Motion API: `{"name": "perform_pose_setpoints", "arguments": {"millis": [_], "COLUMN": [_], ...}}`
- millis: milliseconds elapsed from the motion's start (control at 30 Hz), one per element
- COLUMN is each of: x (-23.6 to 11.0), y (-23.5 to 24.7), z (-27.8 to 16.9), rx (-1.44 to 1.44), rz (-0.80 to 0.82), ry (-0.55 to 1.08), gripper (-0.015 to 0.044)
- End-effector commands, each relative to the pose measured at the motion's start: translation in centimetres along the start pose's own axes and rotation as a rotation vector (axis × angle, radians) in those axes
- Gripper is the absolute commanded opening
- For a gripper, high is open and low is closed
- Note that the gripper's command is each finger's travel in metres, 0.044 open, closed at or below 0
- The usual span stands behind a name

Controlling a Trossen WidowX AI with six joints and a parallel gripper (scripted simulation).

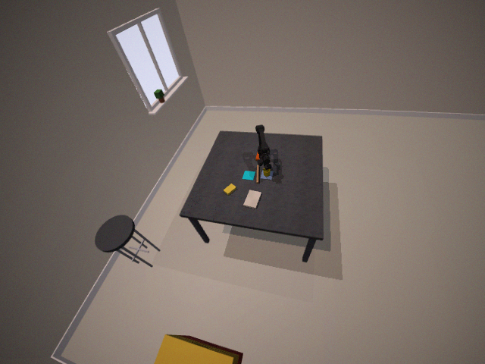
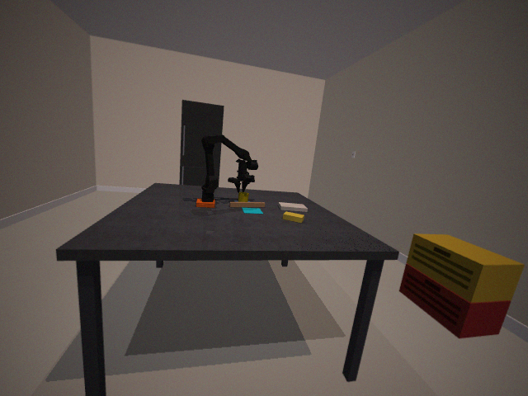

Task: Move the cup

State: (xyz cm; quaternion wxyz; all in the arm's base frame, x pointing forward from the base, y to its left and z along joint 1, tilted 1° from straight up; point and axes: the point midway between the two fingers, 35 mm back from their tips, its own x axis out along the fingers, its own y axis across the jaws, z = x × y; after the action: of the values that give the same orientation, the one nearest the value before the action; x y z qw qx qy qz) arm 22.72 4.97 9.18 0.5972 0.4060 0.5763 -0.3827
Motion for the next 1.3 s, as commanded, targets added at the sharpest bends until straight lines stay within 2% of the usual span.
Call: {"name": "perform_pose_setpoints", "arguments": {"millis": [0,700,967,1267], "x": [0.9,4.2,4.3,4.1], "y": [-0.2,-0.5,-0.5,-0.3], "z": [0.0,0.0,0.0,0.0], "rx": [0.004,0.004,0.004,0.001], "rz": [-0.012,-0.013,-0.013,-0.007], "ry": [-0.001,-0.001,-0.001,0.001], "gripper": [0.0167,0.0167,0.0167,0.0107]}}
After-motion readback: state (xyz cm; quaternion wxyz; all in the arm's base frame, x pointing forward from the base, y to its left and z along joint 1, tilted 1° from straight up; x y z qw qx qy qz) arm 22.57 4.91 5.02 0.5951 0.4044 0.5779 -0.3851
